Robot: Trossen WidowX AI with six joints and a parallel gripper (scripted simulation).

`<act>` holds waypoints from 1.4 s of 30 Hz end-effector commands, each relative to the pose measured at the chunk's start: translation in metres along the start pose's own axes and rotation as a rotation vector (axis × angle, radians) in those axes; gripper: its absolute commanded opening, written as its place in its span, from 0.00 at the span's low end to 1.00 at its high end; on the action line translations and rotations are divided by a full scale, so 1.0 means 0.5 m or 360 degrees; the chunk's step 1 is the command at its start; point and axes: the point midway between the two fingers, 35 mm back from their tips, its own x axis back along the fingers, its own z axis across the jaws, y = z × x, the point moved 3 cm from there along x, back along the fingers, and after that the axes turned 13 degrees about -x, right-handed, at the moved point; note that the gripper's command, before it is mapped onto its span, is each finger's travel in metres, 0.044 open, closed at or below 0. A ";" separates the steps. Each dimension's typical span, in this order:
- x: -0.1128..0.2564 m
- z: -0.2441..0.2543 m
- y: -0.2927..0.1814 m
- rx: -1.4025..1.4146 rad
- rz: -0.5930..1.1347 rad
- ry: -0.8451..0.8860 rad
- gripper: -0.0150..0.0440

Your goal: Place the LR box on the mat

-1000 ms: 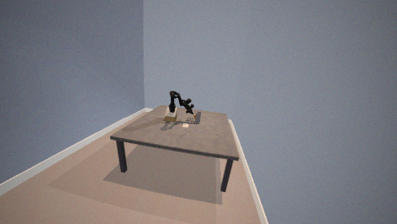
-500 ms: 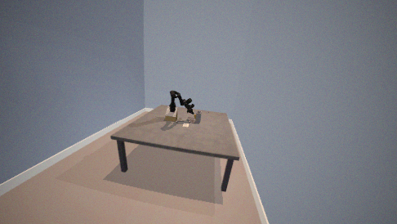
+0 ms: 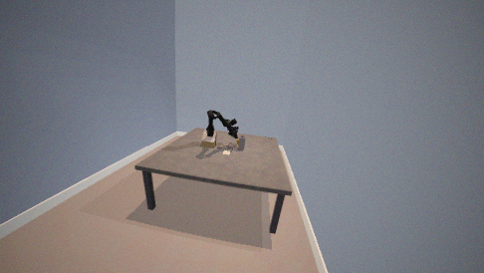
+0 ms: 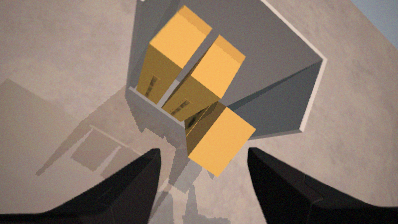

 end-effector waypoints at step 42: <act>-0.019 -0.030 0.028 0.1437 0.0211 0.0185 0.66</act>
